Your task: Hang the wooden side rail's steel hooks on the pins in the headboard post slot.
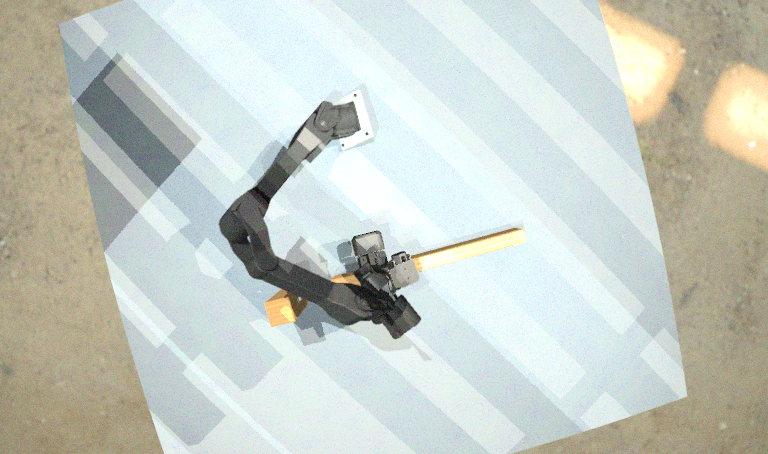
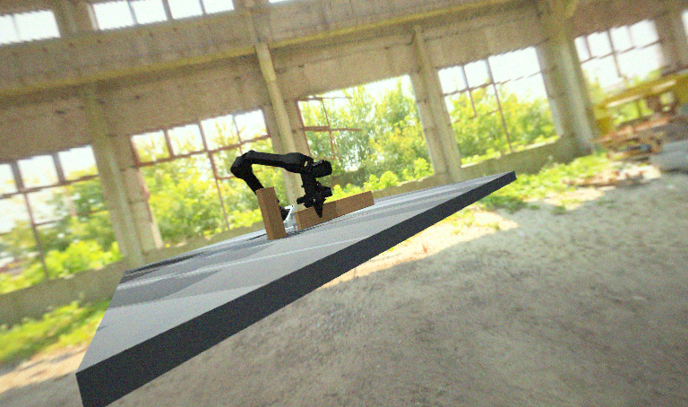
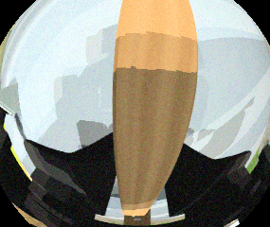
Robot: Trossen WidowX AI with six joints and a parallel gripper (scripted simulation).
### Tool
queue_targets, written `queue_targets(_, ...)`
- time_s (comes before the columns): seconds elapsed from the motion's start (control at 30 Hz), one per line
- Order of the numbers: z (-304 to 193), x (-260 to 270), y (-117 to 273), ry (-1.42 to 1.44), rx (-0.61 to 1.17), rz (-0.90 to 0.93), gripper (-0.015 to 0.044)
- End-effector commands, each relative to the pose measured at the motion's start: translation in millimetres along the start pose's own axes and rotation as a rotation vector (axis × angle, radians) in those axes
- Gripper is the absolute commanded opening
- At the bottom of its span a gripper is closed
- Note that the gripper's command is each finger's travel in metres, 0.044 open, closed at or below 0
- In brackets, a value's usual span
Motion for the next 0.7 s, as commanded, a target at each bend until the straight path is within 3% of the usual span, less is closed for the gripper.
queue_targets(0.0,-3.4,-6.4,0.1,-0.026,0.003,-0.012,0.0000)
queue_targets(0.67,-5.5,-14.6,0.4,-0.026,0.003,-0.012,0.0000)
Point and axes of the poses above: the point midway between the two fingers, 35 mm back from their tips, its own y axis back along the fingers, its own x axis across the jaws, z = x × y, the point moved 10 cm from there along y, back along the fingers, and after that the axes turned 14 degrees about y, right-handed, at the moved point
